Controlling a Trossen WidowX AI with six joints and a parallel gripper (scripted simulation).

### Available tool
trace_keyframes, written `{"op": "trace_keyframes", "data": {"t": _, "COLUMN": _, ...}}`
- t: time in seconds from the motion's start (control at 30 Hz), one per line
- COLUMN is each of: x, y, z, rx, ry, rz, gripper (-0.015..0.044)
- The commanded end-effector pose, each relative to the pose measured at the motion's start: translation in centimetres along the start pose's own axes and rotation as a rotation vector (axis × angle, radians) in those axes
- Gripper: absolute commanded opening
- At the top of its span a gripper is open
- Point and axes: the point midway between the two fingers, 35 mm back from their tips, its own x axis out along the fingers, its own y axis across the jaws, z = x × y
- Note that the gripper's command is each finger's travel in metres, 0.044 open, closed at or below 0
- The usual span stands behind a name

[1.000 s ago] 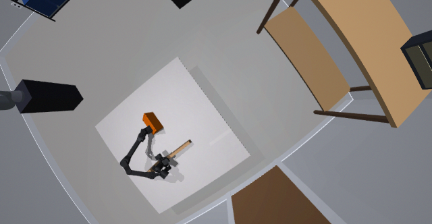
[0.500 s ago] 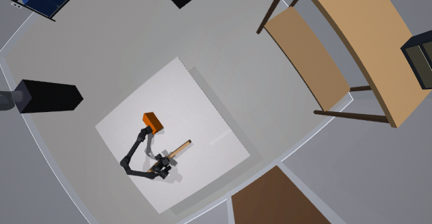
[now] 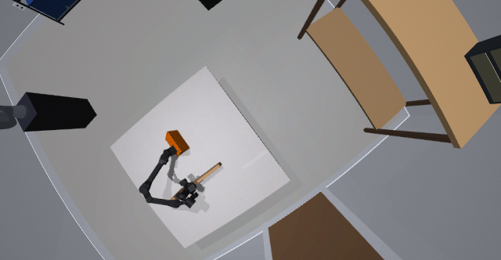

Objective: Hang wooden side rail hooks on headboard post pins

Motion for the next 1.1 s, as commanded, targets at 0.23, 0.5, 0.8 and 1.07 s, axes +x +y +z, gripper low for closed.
{"op": "trace_keyframes", "data": {"t": 0.23, "x": -0.40, "y": -0.07, "z": -0.09, "rx": -0.002, "ry": -0.002, "rz": -0.016, "gripper": 0.0000}}
{"op": "trace_keyframes", "data": {"t": 0.5, "x": -0.41, "y": -0.10, "z": -0.17, "rx": -0.002, "ry": -0.002, "rz": -0.016, "gripper": 0.0000}}
{"op": "trace_keyframes", "data": {"t": 0.8, "x": -0.49, "y": -0.17, "z": -0.28, "rx": -0.002, "ry": -0.002, "rz": -0.016, "gripper": 0.0000}}
{"op": "trace_keyframes", "data": {"t": 1.07, "x": -0.51, "y": -0.25, "z": -0.37, "rx": -0.002, "ry": -0.002, "rz": -0.016, "gripper": 0.0000}}
